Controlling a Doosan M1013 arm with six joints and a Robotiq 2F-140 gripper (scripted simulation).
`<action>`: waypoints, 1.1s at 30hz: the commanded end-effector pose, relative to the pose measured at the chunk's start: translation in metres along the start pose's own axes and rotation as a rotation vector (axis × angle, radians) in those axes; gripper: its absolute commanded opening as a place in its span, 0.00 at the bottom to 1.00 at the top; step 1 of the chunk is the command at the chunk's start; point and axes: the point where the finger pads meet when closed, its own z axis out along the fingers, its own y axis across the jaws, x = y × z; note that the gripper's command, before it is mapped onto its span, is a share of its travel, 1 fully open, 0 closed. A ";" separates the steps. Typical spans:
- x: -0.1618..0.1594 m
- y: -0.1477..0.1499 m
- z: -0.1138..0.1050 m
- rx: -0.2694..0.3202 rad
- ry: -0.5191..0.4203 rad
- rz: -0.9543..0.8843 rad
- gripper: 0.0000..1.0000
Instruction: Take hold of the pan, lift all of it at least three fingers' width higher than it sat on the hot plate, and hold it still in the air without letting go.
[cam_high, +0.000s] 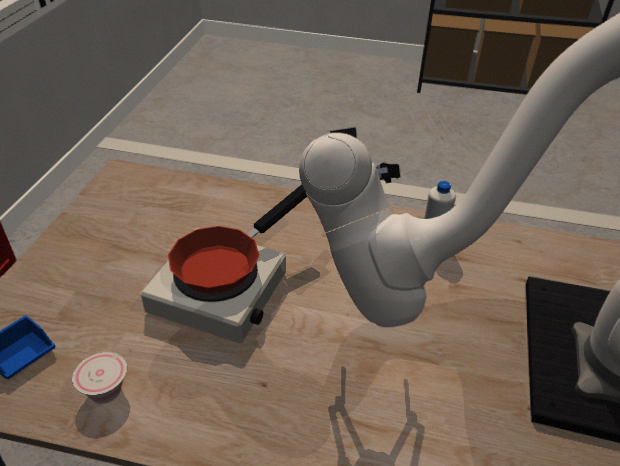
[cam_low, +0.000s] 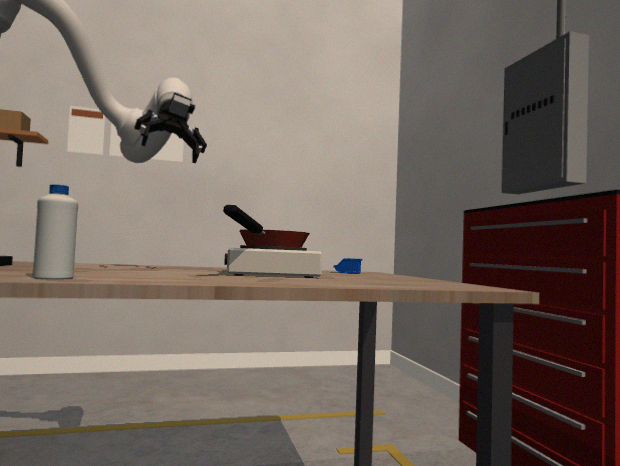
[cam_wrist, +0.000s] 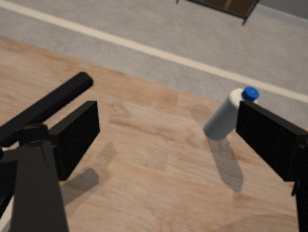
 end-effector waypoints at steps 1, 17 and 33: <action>0.008 0.000 0.015 -0.004 0.058 -0.065 0.41; 0.059 -0.013 0.061 -0.028 0.426 -0.486 0.41; 0.070 -0.049 0.072 -0.044 0.732 -0.898 0.41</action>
